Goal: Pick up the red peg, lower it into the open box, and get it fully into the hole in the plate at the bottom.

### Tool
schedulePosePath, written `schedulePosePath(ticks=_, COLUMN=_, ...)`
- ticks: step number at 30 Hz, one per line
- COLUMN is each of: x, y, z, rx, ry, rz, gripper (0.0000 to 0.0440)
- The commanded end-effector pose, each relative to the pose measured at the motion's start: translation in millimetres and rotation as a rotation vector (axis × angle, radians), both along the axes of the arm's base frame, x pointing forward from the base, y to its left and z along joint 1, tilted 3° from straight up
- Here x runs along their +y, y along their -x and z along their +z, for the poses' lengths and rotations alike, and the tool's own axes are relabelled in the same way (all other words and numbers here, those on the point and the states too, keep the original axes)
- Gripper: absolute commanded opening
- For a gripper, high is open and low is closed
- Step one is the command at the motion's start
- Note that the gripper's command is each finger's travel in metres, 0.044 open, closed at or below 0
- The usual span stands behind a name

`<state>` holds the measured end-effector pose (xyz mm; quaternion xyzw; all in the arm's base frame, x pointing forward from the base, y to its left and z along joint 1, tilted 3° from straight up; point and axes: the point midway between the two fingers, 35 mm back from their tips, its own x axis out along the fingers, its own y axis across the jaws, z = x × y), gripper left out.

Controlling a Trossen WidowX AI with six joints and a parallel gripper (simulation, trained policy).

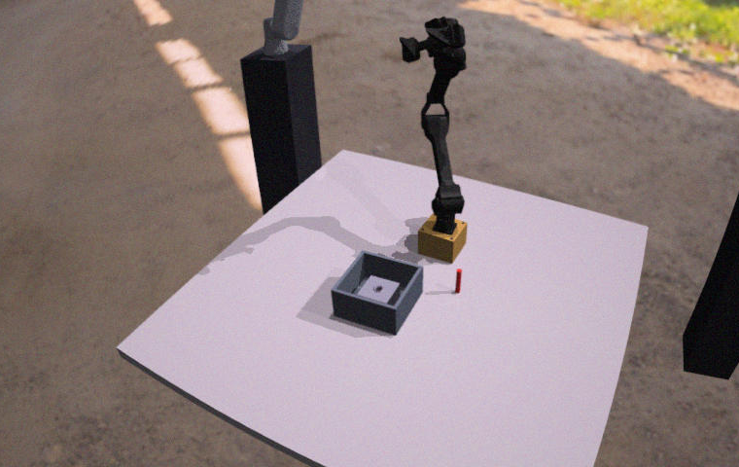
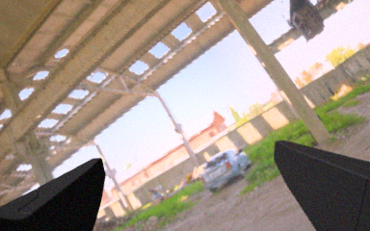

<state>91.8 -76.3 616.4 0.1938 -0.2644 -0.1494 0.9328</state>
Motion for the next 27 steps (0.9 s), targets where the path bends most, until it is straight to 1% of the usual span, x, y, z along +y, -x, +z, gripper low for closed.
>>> schedulePosePath(ticks=1, x=2.4, y=-2.9, z=-2.5, rx=0.009, ry=0.006, rz=0.003, gripper=0.0418)
schedulePosePath(ticks=2, x=5.3, y=-6.8, z=-5.6, rx=0.021, ry=0.013, rz=0.008, gripper=0.0434)
schedulePosePath(ticks=3, x=9.2, y=-12.1, z=-9.8, rx=0.038, ry=0.020, rz=0.015, gripper=0.0440)
schedulePosePath(ticks=9, x=38.5, y=-59.3, z=-48.4, rx=0.190, ry=0.061, rz=0.068, gripper=0.0440)
schedulePosePath(ticks=14, x=62.2, y=-102.0, z=-91.8, rx=0.358, ry=0.100, rz=0.121, gripper=0.0440)
schedulePosePath(ticks=18, x=75.1, y=-128.8, z=-129.2, rx=0.497, ry=0.116, rz=0.153, gripper=0.0440)
schedulePosePath(ticks=22, x=84.3, y=-148.8, z=-168.1, rx=0.637, ry=0.119, rz=0.180, gripper=0.0440)
schedulePosePath(ticks=27, x=92.4, y=-165.1, z=-217.3, rx=0.812, ry=0.107, rz=0.207, gripper=0.0440)
